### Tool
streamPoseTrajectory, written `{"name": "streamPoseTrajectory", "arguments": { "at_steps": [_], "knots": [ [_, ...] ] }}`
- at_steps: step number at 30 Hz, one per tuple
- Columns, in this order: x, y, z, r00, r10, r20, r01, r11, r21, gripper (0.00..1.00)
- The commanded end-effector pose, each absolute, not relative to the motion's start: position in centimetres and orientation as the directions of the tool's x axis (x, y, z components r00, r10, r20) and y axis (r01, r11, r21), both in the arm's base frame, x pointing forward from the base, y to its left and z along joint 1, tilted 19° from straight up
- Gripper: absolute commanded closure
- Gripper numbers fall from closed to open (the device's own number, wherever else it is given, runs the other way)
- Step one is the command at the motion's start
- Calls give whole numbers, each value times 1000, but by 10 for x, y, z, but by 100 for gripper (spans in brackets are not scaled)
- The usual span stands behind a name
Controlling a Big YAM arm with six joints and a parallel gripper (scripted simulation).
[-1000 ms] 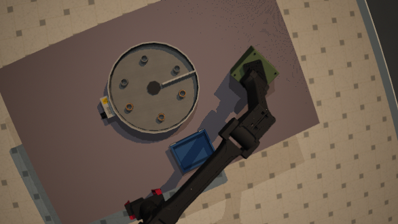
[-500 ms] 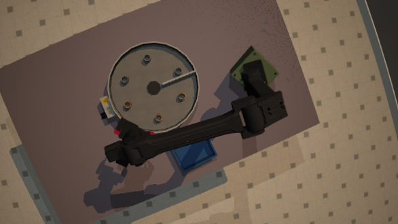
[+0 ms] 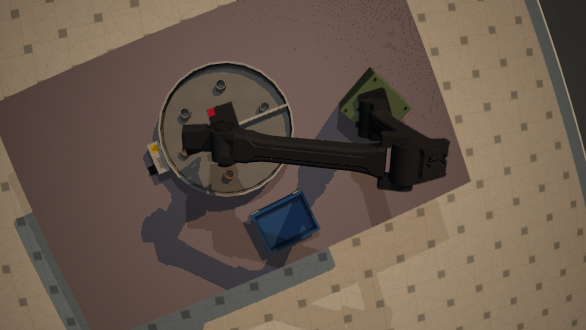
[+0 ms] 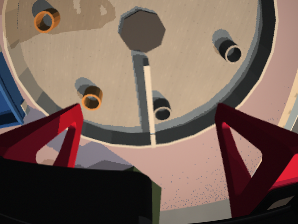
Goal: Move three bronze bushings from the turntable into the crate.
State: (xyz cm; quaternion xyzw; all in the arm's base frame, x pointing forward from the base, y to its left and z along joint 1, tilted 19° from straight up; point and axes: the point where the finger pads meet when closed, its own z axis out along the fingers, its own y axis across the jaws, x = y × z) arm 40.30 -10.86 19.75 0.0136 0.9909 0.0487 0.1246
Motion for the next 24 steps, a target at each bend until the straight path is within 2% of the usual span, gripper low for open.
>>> {"name": "streamPoseTrajectory", "arguments": {
  "at_steps": [1, 5, 9, 16, 24],
  "knots": [
    [372, -139, 193, -914, 312, -261, 275, 946, 169, 0],
    [334, -153, 164, -825, 529, -200, 477, 841, 256, 0],
    [309, -158, 147, -753, 639, -154, 580, 756, 302, 0],
    [297, -159, 138, -712, 691, -129, 629, 708, 321, 0],
    [310, -162, 153, -719, 676, -162, 609, 724, 323, 0]
  ]
}}
